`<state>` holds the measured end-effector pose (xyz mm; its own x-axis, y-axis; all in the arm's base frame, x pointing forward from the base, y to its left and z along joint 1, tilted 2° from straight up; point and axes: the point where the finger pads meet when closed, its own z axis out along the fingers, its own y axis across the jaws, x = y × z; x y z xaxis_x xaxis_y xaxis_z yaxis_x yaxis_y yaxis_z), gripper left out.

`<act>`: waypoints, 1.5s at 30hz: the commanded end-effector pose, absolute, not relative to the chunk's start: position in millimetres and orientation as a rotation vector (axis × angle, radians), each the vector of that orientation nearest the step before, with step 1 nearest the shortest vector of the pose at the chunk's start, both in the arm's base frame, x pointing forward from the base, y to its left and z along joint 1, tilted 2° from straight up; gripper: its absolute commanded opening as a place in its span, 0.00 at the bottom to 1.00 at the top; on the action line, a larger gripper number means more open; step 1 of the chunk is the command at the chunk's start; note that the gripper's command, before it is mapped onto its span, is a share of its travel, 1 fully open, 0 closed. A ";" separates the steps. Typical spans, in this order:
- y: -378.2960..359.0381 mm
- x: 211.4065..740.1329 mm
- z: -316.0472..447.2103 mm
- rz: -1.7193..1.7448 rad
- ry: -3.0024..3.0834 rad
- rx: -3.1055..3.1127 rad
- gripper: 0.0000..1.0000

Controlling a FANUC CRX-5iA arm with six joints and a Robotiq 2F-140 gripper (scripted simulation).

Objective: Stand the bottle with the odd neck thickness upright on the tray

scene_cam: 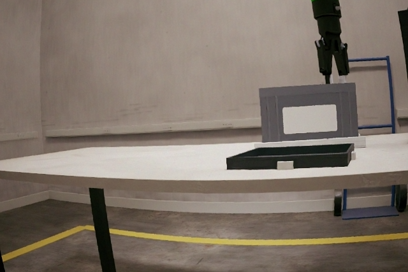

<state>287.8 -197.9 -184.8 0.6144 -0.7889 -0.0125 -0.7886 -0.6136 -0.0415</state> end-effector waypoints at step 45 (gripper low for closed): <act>-199.4 287.4 -149.1 -0.012 1.361 -2.784 0.44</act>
<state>287.1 -198.9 -157.3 0.6144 -0.7889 -0.0124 -0.7886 -0.6135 -0.0415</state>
